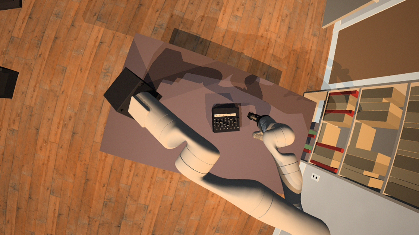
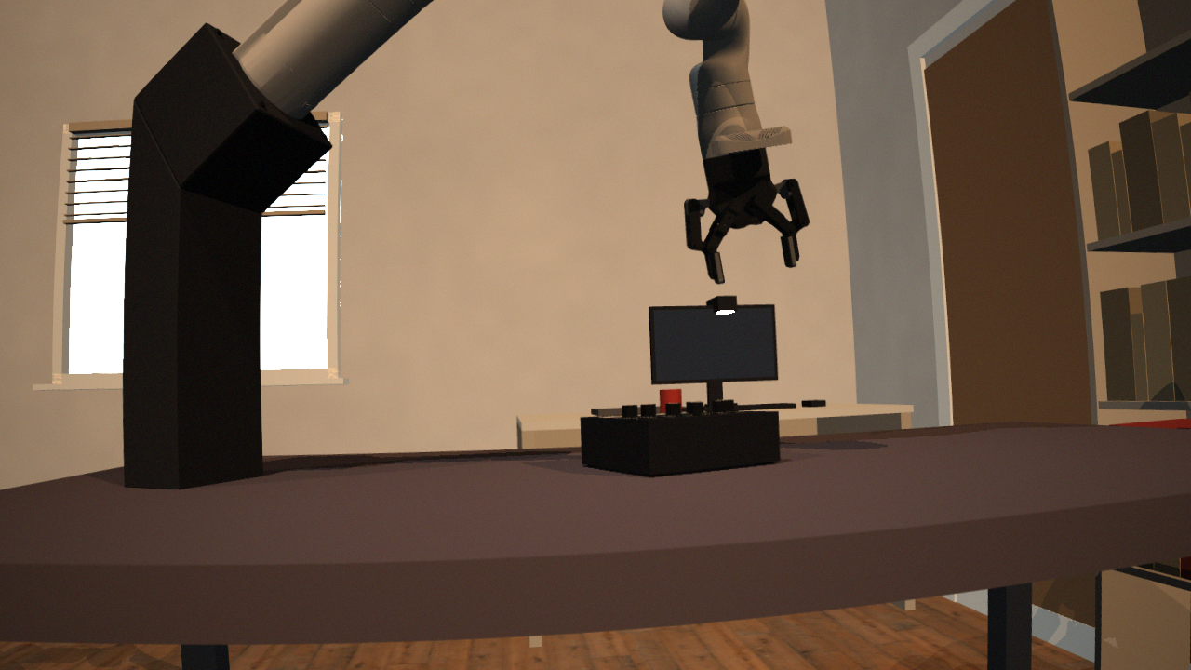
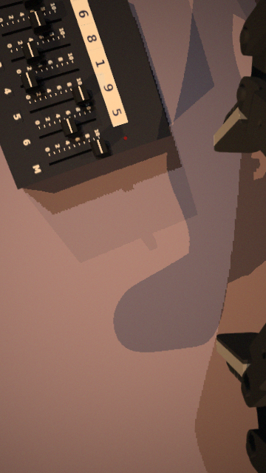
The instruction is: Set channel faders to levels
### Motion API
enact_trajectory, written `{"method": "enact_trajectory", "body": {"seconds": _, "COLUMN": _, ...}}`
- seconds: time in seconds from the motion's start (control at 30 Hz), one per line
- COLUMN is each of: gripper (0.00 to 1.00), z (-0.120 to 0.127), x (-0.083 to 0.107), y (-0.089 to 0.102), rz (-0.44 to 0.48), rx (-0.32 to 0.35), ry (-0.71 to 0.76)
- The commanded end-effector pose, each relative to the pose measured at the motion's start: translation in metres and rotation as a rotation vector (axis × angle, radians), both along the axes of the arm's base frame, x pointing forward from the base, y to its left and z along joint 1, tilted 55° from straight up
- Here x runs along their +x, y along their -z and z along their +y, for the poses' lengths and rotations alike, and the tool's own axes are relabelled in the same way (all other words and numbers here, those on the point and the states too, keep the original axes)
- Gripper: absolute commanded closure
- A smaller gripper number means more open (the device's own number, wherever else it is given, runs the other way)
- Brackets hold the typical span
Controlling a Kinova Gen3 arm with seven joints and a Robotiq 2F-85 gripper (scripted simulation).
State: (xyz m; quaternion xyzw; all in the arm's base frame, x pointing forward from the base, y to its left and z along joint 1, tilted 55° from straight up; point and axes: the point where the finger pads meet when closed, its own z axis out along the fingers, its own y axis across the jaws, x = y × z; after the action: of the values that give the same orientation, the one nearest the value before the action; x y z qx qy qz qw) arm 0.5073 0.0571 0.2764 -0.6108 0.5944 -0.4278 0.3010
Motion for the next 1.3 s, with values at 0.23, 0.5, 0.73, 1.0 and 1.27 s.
{"method": "enact_trajectory", "body": {"seconds": 0.23, "gripper": 0.0, "z": -0.004, "x": -0.007, "y": 0.012, "rz": 0.021, "rx": -0.009, "ry": 0.015}}
{"method": "enact_trajectory", "body": {"seconds": 0.5, "gripper": 0.0, "z": -0.011, "x": -0.012, "y": 0.02, "rz": 0.037, "rx": -0.018, "ry": 0.037}}
{"method": "enact_trajectory", "body": {"seconds": 0.73, "gripper": 0.0, "z": -0.017, "x": -0.018, "y": 0.028, "rz": 0.052, "rx": -0.027, "ry": 0.057}}
{"method": "enact_trajectory", "body": {"seconds": 1.0, "gripper": 0.0, "z": -0.024, "x": -0.023, "y": 0.035, "rz": 0.066, "rx": -0.036, "ry": 0.077}}
{"method": "enact_trajectory", "body": {"seconds": 1.27, "gripper": 0.0, "z": -0.03, "x": -0.029, "y": 0.042, "rz": 0.079, "rx": -0.044, "ry": 0.095}}
